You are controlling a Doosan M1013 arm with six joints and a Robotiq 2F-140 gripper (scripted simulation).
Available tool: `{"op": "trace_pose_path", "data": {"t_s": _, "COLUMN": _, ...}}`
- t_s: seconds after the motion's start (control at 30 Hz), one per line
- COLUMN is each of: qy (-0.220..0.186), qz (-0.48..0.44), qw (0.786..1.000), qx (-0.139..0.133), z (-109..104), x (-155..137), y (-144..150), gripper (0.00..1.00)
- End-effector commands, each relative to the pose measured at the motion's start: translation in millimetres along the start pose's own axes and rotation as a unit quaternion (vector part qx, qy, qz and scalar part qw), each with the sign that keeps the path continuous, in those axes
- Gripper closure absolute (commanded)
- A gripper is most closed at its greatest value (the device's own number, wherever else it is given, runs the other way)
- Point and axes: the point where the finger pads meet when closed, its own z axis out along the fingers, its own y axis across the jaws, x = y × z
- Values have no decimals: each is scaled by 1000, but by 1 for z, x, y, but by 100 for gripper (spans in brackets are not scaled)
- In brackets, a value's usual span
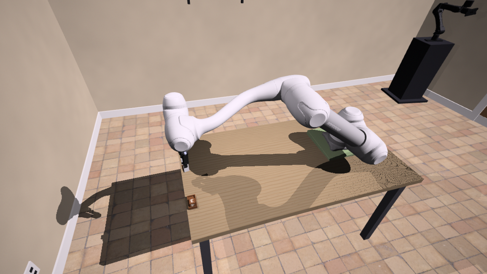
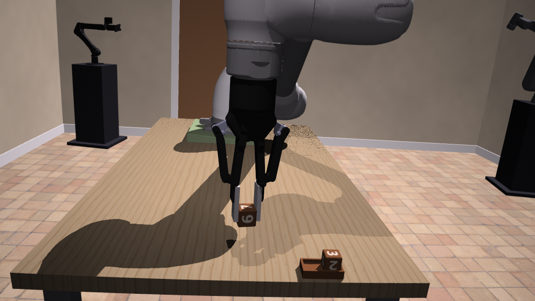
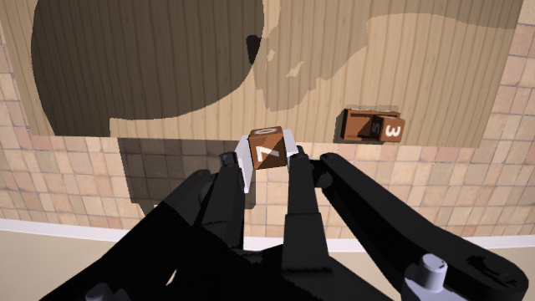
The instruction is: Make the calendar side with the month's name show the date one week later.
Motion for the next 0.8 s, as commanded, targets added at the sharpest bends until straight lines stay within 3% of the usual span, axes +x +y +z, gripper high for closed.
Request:
{"op": "trace_pose_path", "data": {"t_s": 0.0, "qy": 0, "qz": 37, "qw": 999, "qx": 1, "z": 0, "x": 1, "y": -6, "gripper": 75}}
{"op": "trace_pose_path", "data": {"t_s": 0.77, "qy": 0, "qz": 61, "qw": 998, "qx": 1, "z": 7, "x": 2, "y": -11, "gripper": 75}}
